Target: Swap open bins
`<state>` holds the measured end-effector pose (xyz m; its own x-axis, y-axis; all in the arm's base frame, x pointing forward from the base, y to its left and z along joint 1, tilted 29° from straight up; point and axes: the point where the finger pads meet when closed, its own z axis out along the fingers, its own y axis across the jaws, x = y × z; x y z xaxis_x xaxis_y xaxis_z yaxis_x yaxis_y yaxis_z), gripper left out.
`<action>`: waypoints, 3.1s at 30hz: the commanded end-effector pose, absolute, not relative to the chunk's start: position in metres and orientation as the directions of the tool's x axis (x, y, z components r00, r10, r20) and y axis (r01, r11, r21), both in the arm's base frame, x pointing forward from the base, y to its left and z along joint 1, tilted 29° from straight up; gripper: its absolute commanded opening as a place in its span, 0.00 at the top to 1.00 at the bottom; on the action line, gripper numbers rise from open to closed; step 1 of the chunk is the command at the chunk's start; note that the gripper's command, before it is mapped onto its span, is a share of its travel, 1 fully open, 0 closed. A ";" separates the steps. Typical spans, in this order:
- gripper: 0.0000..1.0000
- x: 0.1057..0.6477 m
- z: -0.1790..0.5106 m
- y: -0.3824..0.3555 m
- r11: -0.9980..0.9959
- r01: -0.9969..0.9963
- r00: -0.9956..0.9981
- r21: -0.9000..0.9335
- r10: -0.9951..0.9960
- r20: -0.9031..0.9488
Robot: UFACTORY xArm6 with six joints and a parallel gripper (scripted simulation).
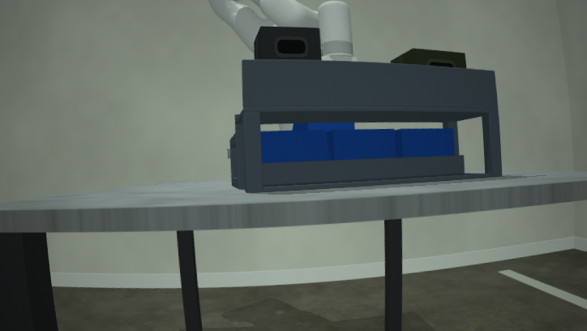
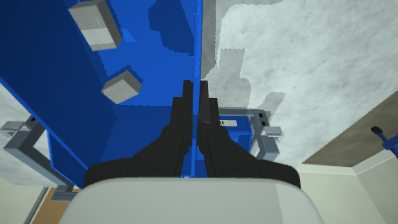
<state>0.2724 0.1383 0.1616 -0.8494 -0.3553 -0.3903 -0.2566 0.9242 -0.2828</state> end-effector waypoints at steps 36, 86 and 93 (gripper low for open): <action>1.00 0.298 0.117 0.133 0.925 -0.256 -0.848 -0.282 -0.355 -0.394; 0.74 0.302 0.110 0.132 0.925 -0.256 -0.848 -0.282 -0.355 -0.394; 0.74 0.302 0.110 0.132 0.925 -0.256 -0.848 -0.282 -0.355 -0.394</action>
